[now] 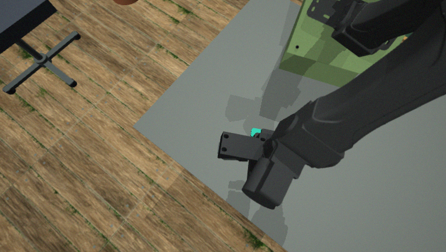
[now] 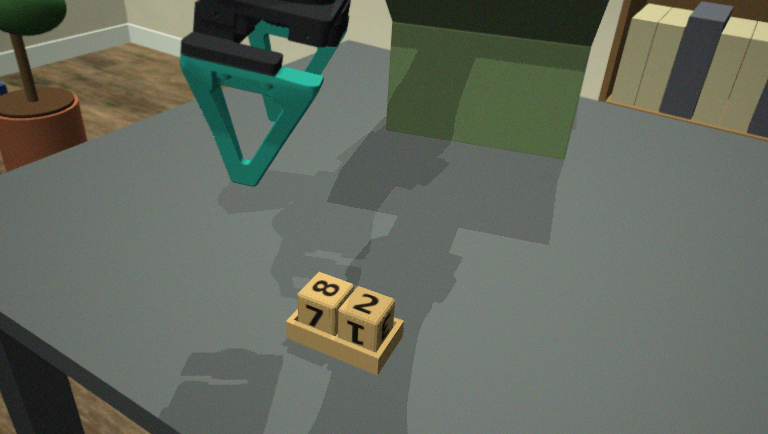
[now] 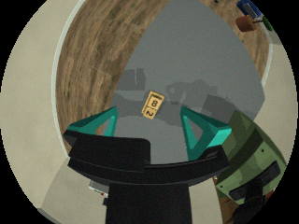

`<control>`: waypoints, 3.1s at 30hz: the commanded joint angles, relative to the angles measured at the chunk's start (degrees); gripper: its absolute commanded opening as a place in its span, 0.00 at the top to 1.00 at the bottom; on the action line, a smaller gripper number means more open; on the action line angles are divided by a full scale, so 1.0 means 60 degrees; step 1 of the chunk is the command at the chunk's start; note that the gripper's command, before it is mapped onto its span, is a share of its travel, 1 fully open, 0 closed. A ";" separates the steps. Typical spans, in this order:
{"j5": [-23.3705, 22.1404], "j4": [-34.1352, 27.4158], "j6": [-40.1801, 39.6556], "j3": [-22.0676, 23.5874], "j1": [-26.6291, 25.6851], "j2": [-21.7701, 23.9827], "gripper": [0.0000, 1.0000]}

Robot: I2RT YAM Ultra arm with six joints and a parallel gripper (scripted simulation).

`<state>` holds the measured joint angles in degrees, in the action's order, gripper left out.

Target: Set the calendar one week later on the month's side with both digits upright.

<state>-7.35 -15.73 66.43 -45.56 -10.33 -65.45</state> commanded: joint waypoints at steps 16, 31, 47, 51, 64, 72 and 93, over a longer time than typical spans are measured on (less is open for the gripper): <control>-0.0992 -0.1432 0.3727 -0.0341 0.0283 0.0085 0.00; -0.0993 -0.1433 0.3729 -0.0341 0.0284 0.0085 0.00; -0.0960 -0.1270 0.1645 -0.0325 0.0325 -0.0054 0.00; -0.0933 -0.1133 -0.0120 -0.0311 0.0359 -0.0172 0.00; -0.0872 -0.0820 -0.4138 -0.0280 0.0437 -0.0439 0.00; -0.0829 -0.0600 -0.6960 -0.0257 0.0492 -0.0627 0.00; -0.0728 -0.0084 -1.3591 -0.0205 0.0621 -0.1070 0.00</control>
<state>-11.81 -17.17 -6.42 -46.70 -6.61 -71.81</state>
